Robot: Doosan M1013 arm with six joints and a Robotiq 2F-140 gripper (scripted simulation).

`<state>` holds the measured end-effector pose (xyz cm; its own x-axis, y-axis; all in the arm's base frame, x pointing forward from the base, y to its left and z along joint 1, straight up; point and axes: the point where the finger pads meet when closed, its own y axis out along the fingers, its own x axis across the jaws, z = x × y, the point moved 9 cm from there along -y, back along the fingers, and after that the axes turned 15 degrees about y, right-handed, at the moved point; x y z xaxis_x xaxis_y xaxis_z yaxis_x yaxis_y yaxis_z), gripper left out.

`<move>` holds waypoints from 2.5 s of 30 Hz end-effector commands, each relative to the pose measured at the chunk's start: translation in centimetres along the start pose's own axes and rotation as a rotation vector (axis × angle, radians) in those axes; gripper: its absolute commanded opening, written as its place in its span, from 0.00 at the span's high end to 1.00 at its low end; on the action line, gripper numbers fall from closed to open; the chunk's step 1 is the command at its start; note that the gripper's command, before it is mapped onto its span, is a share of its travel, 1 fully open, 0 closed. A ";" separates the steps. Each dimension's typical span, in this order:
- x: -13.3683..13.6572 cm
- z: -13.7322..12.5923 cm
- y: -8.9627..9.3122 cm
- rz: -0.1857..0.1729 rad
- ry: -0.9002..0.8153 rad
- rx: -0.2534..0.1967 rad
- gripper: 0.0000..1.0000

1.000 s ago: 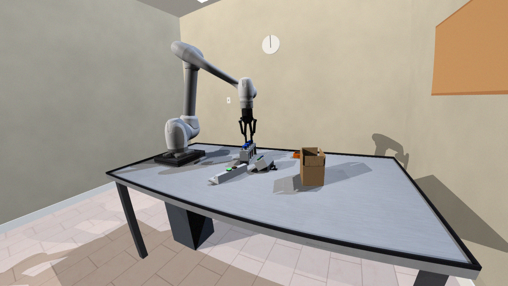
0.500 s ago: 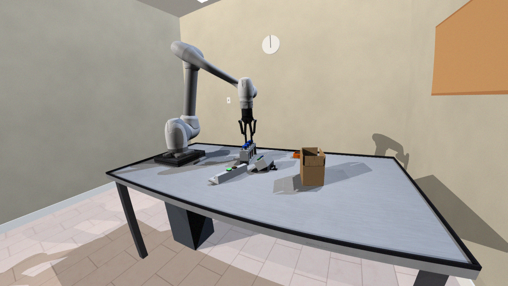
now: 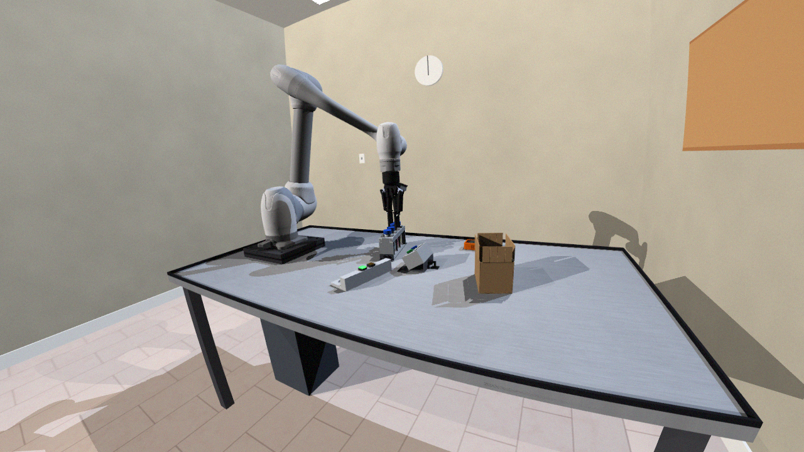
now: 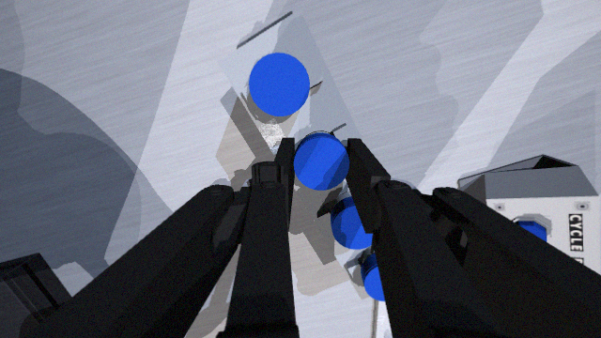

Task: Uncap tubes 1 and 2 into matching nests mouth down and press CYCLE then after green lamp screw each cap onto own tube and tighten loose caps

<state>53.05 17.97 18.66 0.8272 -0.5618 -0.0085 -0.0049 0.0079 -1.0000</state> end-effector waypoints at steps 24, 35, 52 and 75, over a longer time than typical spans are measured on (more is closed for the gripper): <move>0.0 0.1 -0.1 -0.004 -0.427 -0.007 0.59; 0.0 0.1 -0.1 -0.003 -0.787 -0.008 0.59; 0.0 0.1 -0.1 -0.002 -1.035 -0.008 0.70; 0.0 0.1 0.0 -0.004 -0.435 -0.007 0.70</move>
<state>53.12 17.86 18.66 0.9991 0.0416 -0.0077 -0.0084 0.0181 -0.9998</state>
